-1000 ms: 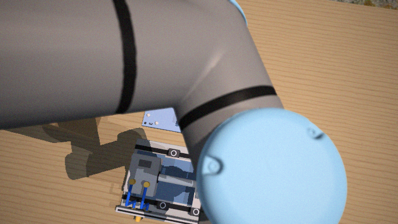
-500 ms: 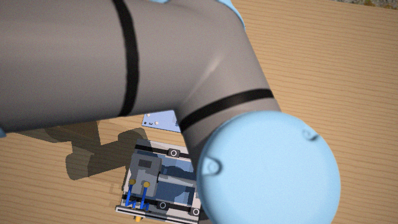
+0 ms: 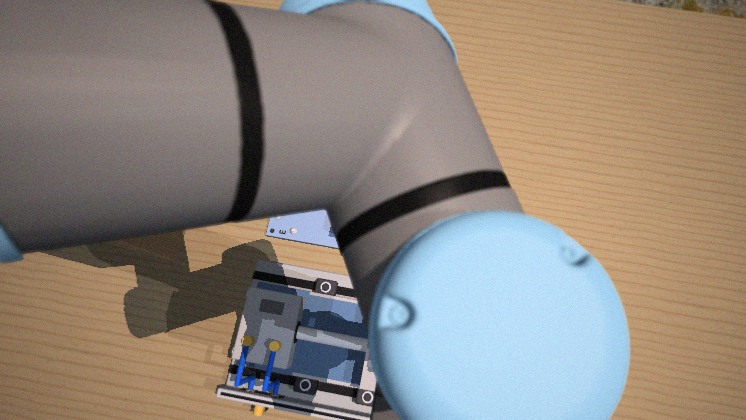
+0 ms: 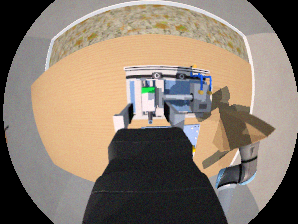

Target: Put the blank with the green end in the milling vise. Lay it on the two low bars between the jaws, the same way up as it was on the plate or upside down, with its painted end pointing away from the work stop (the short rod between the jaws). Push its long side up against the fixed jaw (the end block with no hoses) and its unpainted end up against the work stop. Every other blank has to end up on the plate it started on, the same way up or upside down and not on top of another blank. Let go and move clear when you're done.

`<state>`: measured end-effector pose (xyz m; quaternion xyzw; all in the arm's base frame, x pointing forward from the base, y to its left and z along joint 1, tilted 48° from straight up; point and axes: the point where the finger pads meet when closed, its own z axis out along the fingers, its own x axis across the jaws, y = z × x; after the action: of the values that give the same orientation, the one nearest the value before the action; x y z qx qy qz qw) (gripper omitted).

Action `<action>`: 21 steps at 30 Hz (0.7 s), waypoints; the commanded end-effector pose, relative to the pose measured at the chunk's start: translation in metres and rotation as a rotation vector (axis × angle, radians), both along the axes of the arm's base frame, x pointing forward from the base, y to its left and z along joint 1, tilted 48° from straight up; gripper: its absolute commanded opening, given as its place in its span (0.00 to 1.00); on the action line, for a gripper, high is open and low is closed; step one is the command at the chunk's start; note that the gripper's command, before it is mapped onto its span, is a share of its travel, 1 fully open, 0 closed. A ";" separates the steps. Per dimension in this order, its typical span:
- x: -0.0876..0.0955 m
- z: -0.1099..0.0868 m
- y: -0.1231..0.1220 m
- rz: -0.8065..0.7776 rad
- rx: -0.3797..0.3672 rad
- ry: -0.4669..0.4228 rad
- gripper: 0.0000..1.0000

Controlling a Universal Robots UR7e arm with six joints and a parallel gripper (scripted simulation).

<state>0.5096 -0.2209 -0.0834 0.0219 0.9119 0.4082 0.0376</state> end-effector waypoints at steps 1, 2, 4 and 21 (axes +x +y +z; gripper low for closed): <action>0.000 -0.001 0.000 -0.001 -0.001 -0.001 1.00; 0.000 -0.001 0.001 -0.001 -0.001 -0.001 1.00; 0.000 -0.001 0.001 -0.001 -0.001 -0.001 1.00; 0.000 -0.002 0.002 -0.001 -0.001 -0.001 1.00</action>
<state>0.5099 -0.2185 -0.0854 0.0219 0.9119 0.4082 0.0376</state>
